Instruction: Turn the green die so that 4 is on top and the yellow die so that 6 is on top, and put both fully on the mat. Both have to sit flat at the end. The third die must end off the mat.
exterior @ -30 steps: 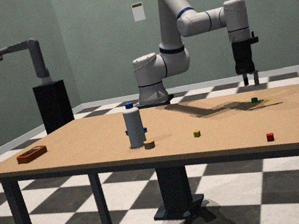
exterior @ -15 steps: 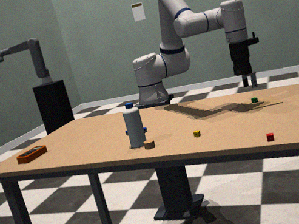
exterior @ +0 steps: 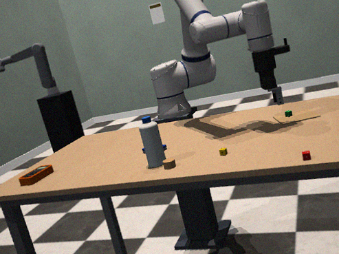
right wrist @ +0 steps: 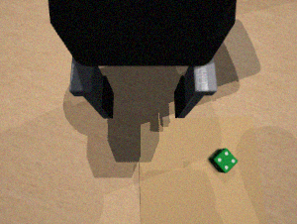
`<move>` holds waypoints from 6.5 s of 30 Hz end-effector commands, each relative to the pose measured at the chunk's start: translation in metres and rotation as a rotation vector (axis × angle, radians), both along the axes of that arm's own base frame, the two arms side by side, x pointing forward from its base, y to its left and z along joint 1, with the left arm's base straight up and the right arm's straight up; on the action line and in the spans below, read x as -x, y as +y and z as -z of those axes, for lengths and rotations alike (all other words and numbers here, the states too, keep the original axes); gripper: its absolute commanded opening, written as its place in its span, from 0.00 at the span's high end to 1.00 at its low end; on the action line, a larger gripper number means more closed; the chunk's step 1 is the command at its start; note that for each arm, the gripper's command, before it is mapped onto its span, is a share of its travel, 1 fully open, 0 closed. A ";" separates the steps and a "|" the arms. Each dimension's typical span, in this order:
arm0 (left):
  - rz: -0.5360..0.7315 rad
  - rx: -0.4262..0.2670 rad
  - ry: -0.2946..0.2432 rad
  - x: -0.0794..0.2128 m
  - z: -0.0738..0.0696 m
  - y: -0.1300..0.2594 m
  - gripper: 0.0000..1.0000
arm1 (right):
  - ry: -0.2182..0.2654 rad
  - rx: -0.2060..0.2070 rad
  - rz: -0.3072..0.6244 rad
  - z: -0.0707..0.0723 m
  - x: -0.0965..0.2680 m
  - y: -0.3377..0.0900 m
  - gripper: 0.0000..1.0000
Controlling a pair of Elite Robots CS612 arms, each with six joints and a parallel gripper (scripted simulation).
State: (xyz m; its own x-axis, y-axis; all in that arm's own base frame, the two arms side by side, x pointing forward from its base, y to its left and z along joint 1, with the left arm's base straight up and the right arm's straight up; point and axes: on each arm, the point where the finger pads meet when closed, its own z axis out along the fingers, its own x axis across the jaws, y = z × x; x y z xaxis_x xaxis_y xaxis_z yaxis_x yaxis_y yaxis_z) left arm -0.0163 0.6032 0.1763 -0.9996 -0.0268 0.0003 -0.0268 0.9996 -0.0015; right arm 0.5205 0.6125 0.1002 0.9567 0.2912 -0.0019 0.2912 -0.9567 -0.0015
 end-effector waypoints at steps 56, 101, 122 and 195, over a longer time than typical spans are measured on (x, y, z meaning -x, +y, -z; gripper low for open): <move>0.000 -0.001 0.000 0.000 -0.001 0.001 0.00 | -0.001 0.003 1.865 0.002 -0.248 -0.153 0.00; 0.000 -0.001 0.000 0.000 -0.001 0.001 0.00 | -0.001 0.003 2.013 0.005 -0.263 -0.170 0.30; 0.000 -0.001 0.000 0.000 -0.001 0.001 0.00 | -0.001 0.003 2.013 0.025 -0.263 -0.170 0.30; 0.000 -0.001 0.000 0.000 -0.001 0.001 0.00 | -0.001 0.003 2.013 0.056 -0.264 -0.169 0.30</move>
State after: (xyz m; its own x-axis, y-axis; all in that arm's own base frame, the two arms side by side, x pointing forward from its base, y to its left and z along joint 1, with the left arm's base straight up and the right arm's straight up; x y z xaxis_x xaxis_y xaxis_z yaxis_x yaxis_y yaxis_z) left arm -0.0163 0.6032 0.1763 -0.9996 -0.0268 0.0003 -0.0268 0.9996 -0.0015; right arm 0.7837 0.4430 0.0437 -0.1460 -0.9893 0.0013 -0.9893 0.1460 0.0023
